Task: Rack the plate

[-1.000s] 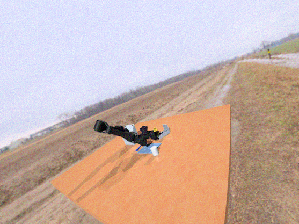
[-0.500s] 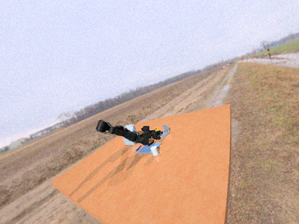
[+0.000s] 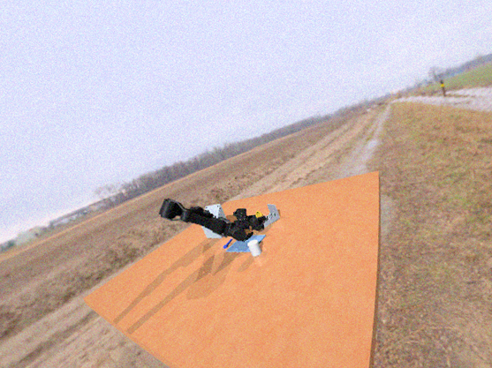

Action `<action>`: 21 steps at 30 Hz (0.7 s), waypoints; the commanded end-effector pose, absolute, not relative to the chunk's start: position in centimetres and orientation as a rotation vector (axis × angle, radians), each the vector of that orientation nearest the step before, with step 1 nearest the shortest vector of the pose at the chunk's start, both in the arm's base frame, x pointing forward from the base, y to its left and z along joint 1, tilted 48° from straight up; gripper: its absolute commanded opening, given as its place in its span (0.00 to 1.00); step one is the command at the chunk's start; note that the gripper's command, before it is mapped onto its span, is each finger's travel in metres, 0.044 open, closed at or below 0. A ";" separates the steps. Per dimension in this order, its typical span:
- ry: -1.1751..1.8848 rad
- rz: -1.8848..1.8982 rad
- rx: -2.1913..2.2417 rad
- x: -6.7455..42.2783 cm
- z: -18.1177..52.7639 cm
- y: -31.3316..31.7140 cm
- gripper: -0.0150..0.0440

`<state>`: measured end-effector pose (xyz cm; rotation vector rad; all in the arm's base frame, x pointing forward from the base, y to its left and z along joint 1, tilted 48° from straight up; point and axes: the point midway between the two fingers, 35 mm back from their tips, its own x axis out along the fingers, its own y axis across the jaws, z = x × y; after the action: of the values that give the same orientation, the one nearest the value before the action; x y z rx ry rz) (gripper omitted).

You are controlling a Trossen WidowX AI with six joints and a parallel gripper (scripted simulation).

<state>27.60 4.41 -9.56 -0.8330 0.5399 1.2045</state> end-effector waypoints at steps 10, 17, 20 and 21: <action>0.540 1.204 -0.833 27.6 -9.6 4.4 0.70; 0.540 1.204 -0.833 27.6 -9.6 4.4 0.93; 0.540 1.204 -0.833 27.6 -9.6 4.4 0.93; 0.540 1.204 -0.833 27.6 -9.6 4.4 0.93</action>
<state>27.60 4.40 -9.56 -0.8327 0.5402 1.2042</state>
